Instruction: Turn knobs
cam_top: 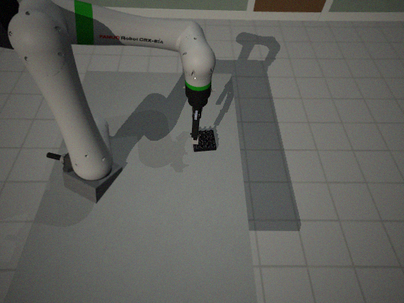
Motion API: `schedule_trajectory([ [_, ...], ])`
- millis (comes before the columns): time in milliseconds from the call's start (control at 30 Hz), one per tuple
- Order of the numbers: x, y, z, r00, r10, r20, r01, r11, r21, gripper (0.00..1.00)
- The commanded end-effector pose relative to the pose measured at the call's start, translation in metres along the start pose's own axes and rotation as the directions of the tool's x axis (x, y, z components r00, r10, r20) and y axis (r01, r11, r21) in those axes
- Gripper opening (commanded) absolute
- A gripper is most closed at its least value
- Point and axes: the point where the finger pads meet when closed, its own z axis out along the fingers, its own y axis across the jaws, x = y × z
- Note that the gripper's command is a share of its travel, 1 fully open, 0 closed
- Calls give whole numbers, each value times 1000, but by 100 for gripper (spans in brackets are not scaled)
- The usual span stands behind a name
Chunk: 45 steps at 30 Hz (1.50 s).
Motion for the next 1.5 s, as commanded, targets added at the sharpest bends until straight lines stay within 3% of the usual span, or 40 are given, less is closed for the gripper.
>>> schedule_trajectory([
  [0, 0, 0, -25, 1000, 0, -1, 0, 1000, -1, 100],
  [267, 0, 0, -37, 1000, 0, -1, 0, 1000, -1, 100],
  [1467, 0, 0, -37, 1000, 0, -1, 0, 1000, -1, 100],
])
